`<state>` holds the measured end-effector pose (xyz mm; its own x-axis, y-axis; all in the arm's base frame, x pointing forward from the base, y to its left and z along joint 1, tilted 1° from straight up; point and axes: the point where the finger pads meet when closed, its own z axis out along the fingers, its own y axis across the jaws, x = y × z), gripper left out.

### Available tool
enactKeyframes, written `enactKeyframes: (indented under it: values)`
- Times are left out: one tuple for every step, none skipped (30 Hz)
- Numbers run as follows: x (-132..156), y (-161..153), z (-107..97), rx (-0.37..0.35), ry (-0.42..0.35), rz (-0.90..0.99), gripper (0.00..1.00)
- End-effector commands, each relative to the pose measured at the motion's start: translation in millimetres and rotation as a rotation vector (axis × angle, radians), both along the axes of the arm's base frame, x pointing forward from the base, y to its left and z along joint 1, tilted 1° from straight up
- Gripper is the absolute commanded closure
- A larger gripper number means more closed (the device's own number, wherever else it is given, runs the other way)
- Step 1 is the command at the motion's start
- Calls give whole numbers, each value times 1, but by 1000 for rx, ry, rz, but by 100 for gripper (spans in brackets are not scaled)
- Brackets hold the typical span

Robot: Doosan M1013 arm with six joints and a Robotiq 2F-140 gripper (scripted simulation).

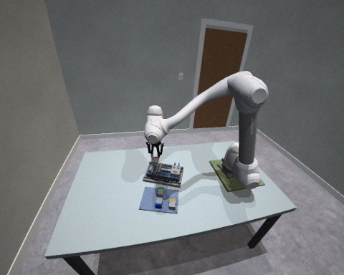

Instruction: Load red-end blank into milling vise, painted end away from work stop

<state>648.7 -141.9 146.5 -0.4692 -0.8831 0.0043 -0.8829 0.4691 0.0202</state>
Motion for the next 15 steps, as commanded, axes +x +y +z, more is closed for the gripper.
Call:
enactKeyframes:
  values:
    - [3, -10, 0, 0, 0, 0, 100]
    - [3, -10, 0, 0, 0, 0, 100]
    - [3, -10, 0, 0, 0, 0, 100]
    - [2, -7, 0, 0, 0, 0, 100]
    - [2, -6, 0, 0, 0, 0, 100]
    - [2, -6, 0, 0, 0, 0, 100]
    - [2, -6, 0, 0, 0, 0, 100]
    - [2, -5, 0, 0, 0, 0, 100]
    - [2, -5, 0, 0, 0, 0, 100]
    - [2, -5, 0, 0, 0, 0, 100]
    - [1, -5, 0, 0, 0, 0, 100]
    - [1, -4, 0, 0, 0, 0, 100]
    - [1, -4, 0, 0, 0, 0, 100]
    - [1, -4, 0, 0, 0, 0, 100]
    - [1, -3, 0, 0, 0, 0, 100]
